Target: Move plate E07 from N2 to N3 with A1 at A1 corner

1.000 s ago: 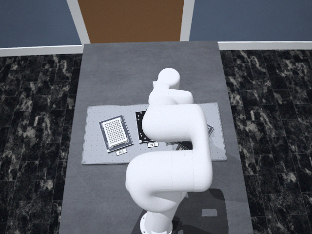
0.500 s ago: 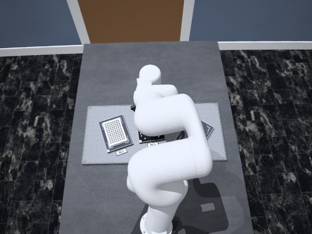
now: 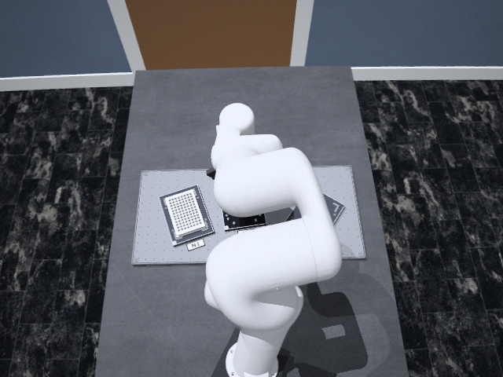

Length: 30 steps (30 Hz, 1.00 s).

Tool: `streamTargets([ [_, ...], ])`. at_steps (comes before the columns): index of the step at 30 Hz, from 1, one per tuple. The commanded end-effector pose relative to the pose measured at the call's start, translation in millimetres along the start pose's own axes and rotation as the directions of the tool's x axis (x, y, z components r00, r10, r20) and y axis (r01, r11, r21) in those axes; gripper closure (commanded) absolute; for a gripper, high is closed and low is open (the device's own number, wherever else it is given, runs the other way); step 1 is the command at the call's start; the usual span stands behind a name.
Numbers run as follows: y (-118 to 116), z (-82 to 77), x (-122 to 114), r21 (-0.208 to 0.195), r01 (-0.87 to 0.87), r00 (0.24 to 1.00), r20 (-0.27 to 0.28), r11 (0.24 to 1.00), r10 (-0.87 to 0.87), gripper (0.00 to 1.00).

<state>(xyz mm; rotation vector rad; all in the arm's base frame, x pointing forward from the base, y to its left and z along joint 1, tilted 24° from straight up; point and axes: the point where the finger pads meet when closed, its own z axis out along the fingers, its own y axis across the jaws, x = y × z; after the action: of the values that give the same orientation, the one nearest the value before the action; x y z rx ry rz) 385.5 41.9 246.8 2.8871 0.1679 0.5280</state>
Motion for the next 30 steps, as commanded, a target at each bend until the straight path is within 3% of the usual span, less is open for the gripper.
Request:
streamTargets([
  [1,0,-1.1,1,0.0,0.0,1.0,-0.003,1.0,0.0,1.0],
  [6,0,-1.1,1,0.0,0.0,1.0,-0.003,1.0,0.0,1.0],
  [30,0,32.3,1,0.0,0.0,1.0,-0.003,1.0,0.0,1.0],
])
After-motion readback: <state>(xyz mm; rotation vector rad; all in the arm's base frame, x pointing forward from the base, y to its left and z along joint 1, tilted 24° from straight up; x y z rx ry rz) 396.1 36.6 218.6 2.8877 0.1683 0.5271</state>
